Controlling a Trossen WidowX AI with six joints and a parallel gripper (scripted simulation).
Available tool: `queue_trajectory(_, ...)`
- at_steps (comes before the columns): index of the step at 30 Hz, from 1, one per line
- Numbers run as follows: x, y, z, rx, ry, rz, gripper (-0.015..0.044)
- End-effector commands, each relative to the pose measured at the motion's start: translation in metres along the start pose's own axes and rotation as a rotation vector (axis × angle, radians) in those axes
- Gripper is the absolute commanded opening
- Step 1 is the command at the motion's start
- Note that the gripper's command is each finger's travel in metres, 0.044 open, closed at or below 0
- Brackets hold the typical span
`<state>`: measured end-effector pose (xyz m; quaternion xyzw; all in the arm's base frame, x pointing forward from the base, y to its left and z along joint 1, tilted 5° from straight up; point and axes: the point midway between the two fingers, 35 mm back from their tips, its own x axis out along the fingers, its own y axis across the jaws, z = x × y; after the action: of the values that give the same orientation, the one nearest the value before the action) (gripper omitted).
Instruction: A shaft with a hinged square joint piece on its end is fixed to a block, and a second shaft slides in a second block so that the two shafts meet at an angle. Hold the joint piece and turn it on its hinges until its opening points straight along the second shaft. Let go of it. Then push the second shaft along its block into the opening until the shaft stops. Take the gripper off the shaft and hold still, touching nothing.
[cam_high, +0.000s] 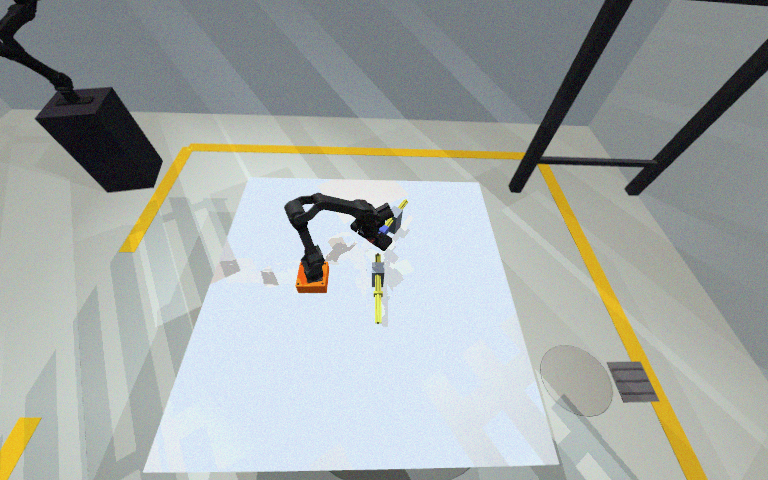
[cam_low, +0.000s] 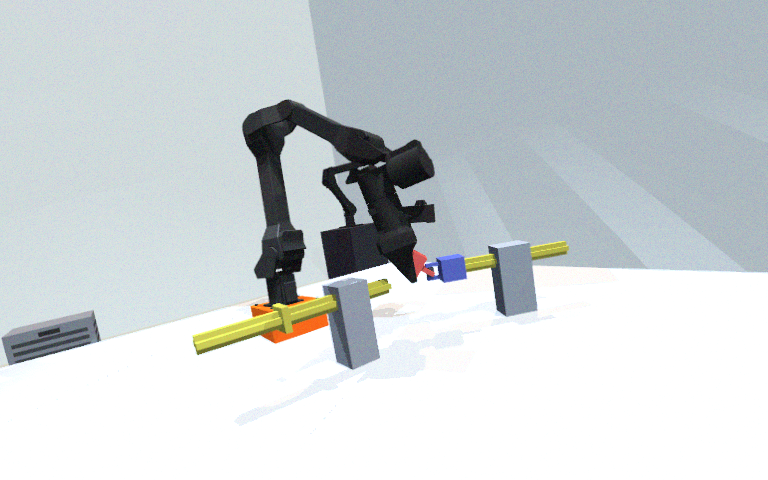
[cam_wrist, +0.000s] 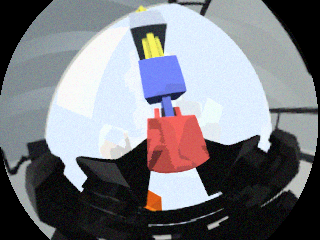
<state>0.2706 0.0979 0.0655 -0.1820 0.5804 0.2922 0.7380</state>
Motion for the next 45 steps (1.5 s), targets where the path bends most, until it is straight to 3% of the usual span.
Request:
queue_trajectory(1, 0.0009, -0.0012, -0.0009, -0.027, -0.026, 0.007, 0.0)
queue_trajectory(32, 0.0012, -0.0011, -0.001, -0.03, -0.036, 0.007, 0.0)
queue_trajectory(37, 0.0012, -0.0011, -0.001, -0.03, -0.036, 0.007, 0.0131)
queue_trajectory(40, 0.0012, -0.0011, -0.001, -0.03, -0.036, 0.007, 0.0147)
queue_trajectory(45, 0.0012, -0.0011, -0.001, -0.03, -0.036, 0.007, 0.0278)
